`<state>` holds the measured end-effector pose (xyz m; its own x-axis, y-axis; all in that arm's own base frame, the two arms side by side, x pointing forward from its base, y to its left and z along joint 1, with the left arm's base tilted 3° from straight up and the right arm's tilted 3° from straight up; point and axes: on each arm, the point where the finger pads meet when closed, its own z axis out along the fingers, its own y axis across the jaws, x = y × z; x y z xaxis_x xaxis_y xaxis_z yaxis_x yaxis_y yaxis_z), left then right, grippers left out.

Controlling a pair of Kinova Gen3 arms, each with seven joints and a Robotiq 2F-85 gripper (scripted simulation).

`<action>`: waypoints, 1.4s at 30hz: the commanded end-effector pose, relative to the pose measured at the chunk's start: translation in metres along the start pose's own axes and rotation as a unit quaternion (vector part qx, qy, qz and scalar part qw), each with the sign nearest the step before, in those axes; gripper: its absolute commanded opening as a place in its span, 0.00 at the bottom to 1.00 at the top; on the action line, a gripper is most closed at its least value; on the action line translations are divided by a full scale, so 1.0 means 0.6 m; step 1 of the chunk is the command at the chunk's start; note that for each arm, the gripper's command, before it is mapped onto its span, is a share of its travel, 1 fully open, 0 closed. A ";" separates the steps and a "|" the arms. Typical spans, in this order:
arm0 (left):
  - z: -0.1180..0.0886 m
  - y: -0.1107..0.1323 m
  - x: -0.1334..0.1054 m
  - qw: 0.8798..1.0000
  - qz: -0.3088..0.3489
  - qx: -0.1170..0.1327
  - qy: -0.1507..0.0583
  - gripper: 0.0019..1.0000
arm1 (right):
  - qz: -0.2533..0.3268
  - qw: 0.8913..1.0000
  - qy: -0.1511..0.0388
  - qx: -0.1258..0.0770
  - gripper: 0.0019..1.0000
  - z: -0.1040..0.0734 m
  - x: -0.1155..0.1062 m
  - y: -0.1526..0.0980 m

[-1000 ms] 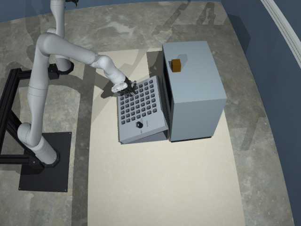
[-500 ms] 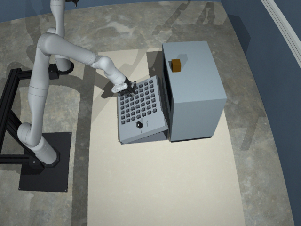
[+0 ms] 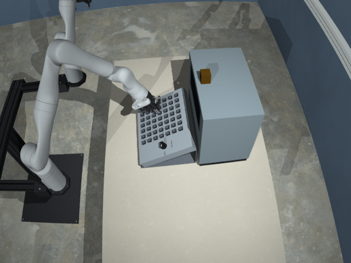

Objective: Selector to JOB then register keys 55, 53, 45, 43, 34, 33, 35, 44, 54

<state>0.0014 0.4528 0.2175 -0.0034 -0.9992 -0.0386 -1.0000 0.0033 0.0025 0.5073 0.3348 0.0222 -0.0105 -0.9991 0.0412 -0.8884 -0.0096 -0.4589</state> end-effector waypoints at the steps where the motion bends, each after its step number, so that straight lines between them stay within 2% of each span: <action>1: -0.001 0.000 -0.001 1.000 0.000 0.000 -0.001 1.00 | 0.000 1.000 -0.001 0.001 0.10 -0.001 -0.001 -0.002; 42: -0.001 0.000 -0.001 1.000 0.000 0.000 -0.001 1.00 | 0.000 1.000 -0.001 0.001 0.10 0.009 -0.001 -0.002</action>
<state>0.0014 0.4528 0.2175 -0.0034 -0.9992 -0.0386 -1.0000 0.0033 0.0025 0.5098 0.3346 0.0174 -0.0105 -0.9991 0.0412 -0.8884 -0.0096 -0.4589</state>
